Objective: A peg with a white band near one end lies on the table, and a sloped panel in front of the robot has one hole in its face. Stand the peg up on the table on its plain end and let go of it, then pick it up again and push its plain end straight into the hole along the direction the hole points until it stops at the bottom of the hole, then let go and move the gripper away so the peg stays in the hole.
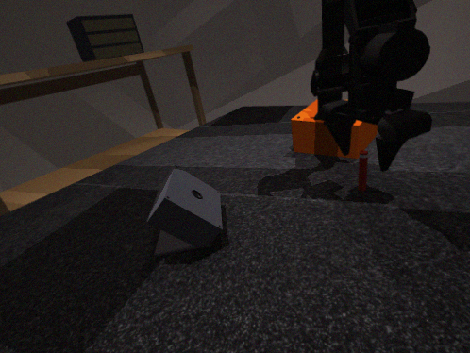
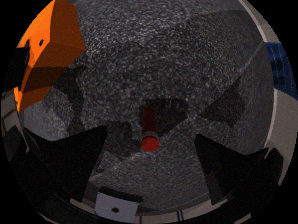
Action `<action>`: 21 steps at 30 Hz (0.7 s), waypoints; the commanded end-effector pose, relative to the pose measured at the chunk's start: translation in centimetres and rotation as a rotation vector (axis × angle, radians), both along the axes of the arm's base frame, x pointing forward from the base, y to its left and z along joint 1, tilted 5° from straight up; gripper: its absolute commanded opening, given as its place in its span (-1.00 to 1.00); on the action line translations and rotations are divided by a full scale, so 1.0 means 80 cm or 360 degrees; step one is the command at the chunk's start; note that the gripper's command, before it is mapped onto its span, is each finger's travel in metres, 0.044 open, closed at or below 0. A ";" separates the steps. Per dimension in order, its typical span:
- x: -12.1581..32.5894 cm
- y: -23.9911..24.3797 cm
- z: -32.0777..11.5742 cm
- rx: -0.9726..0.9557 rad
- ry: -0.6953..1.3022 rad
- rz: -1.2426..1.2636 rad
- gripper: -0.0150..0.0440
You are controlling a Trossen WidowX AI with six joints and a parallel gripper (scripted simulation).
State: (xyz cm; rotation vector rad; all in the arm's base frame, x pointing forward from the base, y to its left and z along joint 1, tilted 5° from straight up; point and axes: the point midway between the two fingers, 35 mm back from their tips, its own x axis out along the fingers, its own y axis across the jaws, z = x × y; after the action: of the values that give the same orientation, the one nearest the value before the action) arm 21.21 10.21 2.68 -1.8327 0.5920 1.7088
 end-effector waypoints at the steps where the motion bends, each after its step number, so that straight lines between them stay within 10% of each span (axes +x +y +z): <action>1: -0.002 0.000 -0.010 0.0004 0.0011 -0.0009 1.00; 14: -0.003 0.000 -0.031 0.0004 0.0011 -0.0009 1.00; 21: -0.001 0.000 -0.027 -0.0002 0.0004 0.0000 0.38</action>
State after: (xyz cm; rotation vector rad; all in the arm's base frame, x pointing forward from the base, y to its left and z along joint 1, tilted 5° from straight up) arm 21.11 10.21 0.50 -1.8309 0.5947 1.7129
